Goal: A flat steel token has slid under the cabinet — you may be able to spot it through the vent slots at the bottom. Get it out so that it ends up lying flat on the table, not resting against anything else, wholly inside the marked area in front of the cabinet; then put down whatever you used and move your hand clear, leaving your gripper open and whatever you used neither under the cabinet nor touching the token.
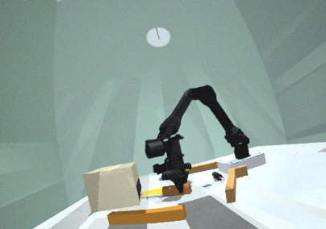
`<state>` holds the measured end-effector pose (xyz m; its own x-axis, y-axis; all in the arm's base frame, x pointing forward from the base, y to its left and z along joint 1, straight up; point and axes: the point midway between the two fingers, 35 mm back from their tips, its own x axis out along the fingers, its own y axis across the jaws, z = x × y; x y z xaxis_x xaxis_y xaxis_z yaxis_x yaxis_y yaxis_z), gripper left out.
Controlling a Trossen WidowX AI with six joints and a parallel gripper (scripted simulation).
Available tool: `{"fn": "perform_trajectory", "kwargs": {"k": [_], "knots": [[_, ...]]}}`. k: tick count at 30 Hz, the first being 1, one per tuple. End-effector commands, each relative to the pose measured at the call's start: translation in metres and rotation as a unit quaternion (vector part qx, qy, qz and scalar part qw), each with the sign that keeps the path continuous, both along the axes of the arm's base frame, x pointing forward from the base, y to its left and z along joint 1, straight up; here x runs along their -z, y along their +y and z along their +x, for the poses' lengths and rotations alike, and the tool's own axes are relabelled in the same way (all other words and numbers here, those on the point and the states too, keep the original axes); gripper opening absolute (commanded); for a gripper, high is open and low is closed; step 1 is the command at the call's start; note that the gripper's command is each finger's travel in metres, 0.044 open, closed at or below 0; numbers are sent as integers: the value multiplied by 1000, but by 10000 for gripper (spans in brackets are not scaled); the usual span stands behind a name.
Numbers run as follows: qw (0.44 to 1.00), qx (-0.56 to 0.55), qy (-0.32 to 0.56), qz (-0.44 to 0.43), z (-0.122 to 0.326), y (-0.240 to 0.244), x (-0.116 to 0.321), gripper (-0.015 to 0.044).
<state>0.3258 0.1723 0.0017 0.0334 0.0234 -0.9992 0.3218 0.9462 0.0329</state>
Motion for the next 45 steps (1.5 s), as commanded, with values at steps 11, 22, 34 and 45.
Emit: {"fn": "perform_trajectory", "kwargs": {"k": [11,22,34,45], "knots": [[1000,4,1,-3,-5,-16,2,0],[1000,4,2,-3,-17,-10,2,0],[1000,4,2,-2,-35,-3,3,0],[1000,4,3,-2,-52,4,3,0]]}}
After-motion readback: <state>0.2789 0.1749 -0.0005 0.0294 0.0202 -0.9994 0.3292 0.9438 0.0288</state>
